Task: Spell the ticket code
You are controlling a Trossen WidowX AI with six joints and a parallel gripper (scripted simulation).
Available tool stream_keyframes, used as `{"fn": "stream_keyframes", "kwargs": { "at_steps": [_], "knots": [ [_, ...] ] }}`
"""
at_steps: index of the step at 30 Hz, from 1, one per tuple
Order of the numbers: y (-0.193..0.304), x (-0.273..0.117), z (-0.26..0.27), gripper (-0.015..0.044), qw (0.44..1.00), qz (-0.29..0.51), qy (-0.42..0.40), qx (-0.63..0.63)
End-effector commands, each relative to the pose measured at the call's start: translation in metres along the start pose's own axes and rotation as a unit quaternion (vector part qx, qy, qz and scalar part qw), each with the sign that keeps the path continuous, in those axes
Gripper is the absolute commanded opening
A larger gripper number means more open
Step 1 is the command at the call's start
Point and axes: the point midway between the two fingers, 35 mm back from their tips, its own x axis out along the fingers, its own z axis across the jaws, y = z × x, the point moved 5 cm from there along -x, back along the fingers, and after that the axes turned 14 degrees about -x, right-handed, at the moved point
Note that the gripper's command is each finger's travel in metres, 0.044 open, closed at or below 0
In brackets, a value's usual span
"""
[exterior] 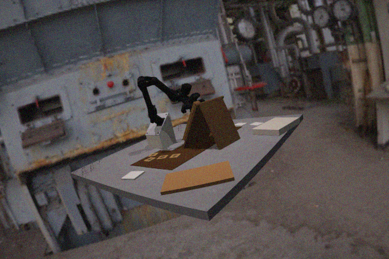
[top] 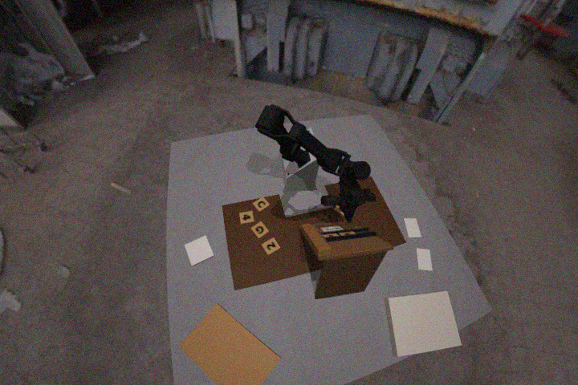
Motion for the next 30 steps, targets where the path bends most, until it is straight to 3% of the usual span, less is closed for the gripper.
{"fn": "stream_keyframes", "kwargs": {
  "at_steps": [1, 7, 15, 23, 30],
  "knots": [
    [0.000, 0.000, 0.000, 0.0000, 1.000, 0.000, 0.000, 0.000],
    [-0.016, 0.012, 0.016, 0.0000, 0.999, 0.045, -0.030, 0.001],
    [-0.046, 0.027, 0.033, 0.0000, 0.981, 0.172, -0.084, 0.003],
    [-0.063, 0.031, 0.018, 0.0000, 0.945, 0.315, -0.084, 0.009],
    [-0.065, 0.030, 0.016, 0.0000, 0.941, 0.327, -0.083, 0.009]
  ]
}}
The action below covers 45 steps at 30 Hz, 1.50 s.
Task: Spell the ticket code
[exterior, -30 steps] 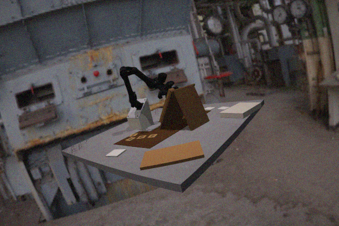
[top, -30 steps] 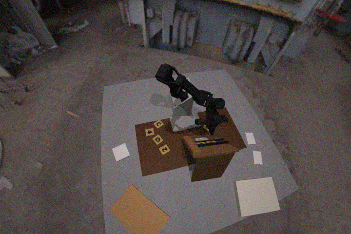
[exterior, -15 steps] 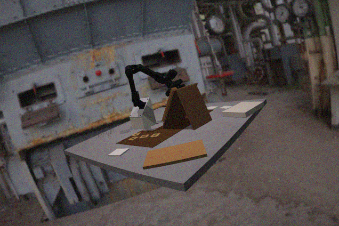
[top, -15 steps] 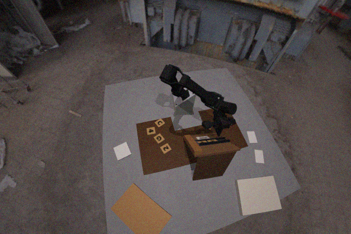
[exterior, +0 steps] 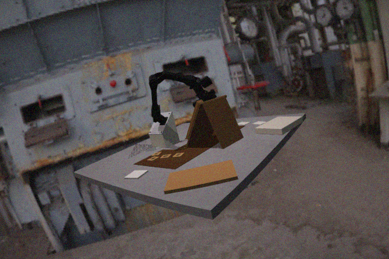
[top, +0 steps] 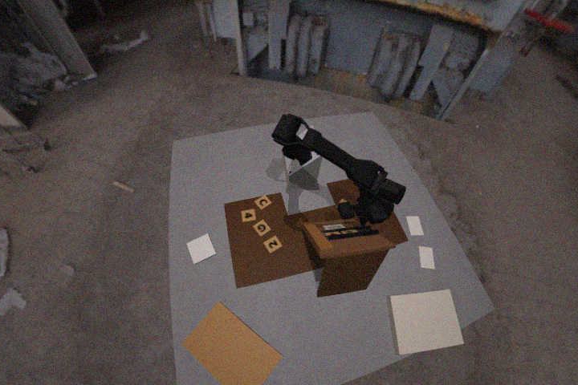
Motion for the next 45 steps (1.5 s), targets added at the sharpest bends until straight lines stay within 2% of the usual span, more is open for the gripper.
{"fn": "stream_keyframes", "kwargs": {
  "at_steps": [1, 45],
  "knots": [
    [-0.009, -0.005, -0.007, 0.0000, 0.995, 0.096, -0.003, 0.017],
    [-0.017, 0.010, -0.010, 0.0000, 0.995, 0.096, -0.002, 0.018]
  ]
}}
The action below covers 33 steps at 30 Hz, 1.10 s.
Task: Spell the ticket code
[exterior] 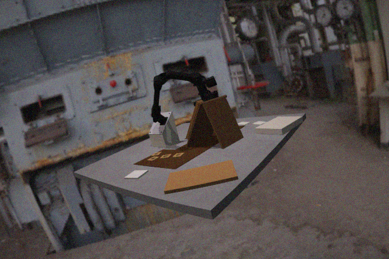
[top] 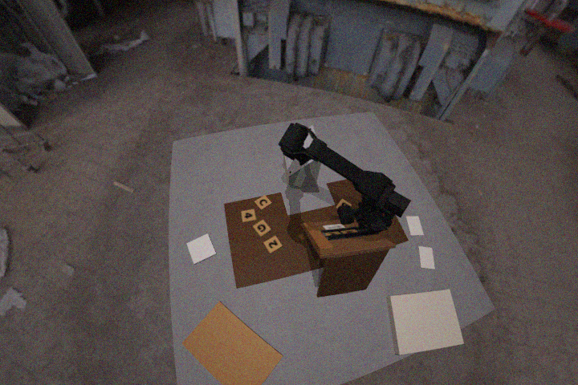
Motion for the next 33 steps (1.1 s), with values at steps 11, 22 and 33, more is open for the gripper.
{"fn": "stream_keyframes", "kwargs": {
  "at_steps": [11, 22, 33],
  "knots": [
    [-0.005, 0.007, -0.001, 0.0000, 1.000, -0.001, 0.002, -0.004],
    [-0.008, 0.011, -0.002, 0.0000, 1.000, -0.001, 0.002, -0.004],
    [-0.010, 0.013, -0.002, 0.0000, 1.000, -0.001, 0.002, -0.004]
  ]
}}
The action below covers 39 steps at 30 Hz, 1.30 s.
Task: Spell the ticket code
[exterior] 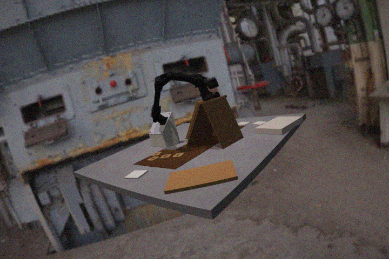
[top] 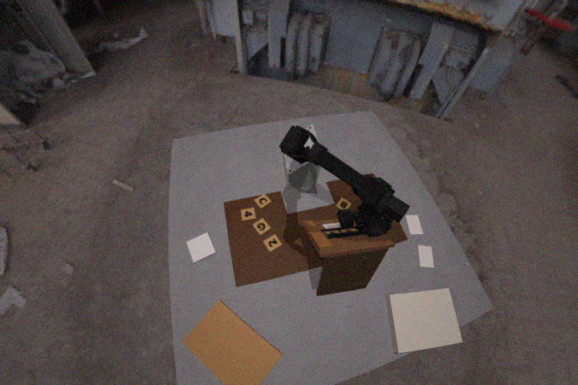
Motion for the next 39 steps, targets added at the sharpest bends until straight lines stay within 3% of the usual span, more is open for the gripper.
{"fn": "stream_keyframes", "kwargs": {
  "at_steps": [1, 39],
  "knots": [
    [0.000, 0.001, 0.000, 0.0000, 1.000, -0.001, 0.002, -0.004],
    [0.001, -0.004, -0.014, 0.0000, 1.000, -0.001, 0.002, -0.004]
  ]
}}
